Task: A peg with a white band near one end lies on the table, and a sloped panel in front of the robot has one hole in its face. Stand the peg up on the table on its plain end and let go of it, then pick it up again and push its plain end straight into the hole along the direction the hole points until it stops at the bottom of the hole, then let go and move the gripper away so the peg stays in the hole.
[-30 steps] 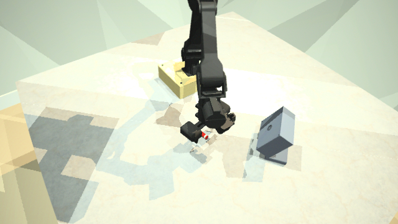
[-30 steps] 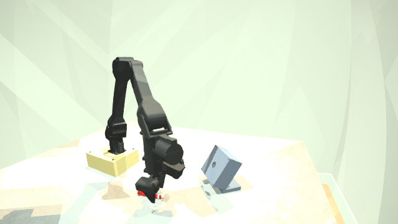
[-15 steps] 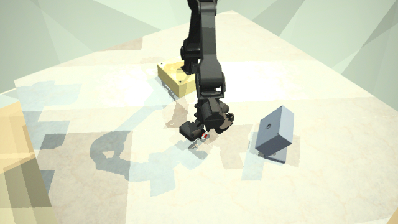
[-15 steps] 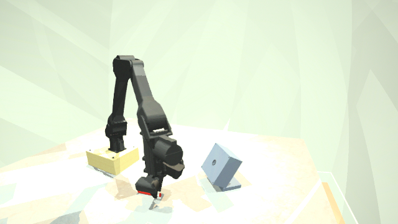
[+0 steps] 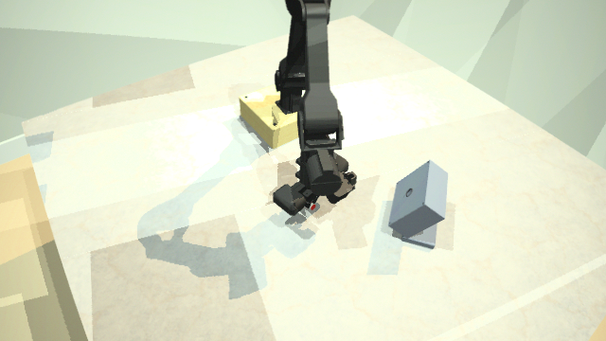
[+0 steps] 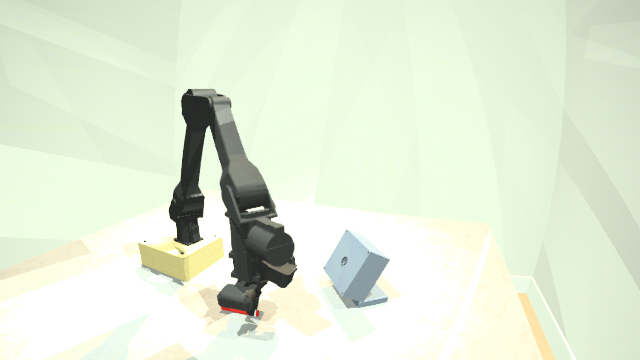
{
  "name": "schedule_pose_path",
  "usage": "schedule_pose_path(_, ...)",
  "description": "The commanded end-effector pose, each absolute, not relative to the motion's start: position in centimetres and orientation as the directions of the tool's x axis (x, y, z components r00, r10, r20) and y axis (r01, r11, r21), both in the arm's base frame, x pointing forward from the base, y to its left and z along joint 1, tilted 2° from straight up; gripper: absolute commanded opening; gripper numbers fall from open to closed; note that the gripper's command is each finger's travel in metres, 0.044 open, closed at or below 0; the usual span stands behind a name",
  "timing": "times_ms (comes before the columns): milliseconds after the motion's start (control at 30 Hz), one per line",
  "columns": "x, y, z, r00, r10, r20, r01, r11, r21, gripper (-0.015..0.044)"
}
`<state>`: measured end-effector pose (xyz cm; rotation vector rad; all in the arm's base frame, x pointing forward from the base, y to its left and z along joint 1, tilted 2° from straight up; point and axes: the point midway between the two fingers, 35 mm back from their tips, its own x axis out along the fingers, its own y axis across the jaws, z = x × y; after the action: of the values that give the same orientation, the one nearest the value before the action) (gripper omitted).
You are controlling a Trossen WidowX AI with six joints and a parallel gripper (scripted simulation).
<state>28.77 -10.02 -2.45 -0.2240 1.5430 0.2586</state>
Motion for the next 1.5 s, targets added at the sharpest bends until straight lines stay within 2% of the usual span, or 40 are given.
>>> schedule_pose_path(0,28.7,-10.1,-2.5,0.009,0.021,-1.000,-0.301,0.954,0.017,0.0057)
schedule_pose_path(300,28.7,-10.1,-2.4,0.024,0.027,-0.999,-0.302,0.953,0.019,0.0051)
schedule_pose_path(1467,27.3,-10.6,-0.5,0.315,0.119,-0.942,-0.304,0.952,0.019,0.0051)
